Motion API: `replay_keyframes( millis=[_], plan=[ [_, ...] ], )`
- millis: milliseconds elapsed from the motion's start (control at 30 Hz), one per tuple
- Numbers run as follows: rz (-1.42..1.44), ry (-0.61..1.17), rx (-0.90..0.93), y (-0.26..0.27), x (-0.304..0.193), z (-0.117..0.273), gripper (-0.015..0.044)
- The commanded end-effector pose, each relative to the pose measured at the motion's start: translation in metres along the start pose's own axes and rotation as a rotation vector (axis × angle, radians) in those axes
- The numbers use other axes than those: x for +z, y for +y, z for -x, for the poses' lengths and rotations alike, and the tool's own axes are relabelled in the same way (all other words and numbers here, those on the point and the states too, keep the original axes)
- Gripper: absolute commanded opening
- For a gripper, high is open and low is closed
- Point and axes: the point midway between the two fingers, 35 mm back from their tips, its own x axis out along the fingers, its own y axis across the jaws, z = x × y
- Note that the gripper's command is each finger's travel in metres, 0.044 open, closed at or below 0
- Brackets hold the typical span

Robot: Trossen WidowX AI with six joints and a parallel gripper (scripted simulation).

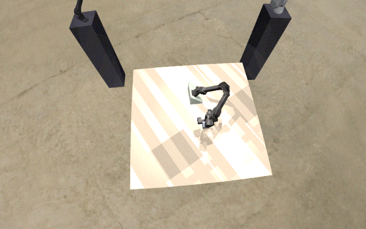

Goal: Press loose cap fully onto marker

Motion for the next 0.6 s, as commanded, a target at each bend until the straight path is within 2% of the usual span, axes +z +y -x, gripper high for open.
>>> replay_keyframes(
  millis=[0, 133, 267, 567],
  plan=[
    [0.002, -0.003, -0.005, -0.002, 0.002, 0.02, 0.044],
    [0.001, -0.002, -0.005, -0.001, 0.001, 0.071, 0.044],
    [0.001, -0.001, -0.005, -0.001, 0.0, 0.073, 0.044],
    [-0.069, -0.002, -0.003, -0.003, 0.004, 0.064, 0.0204]
  ],
)
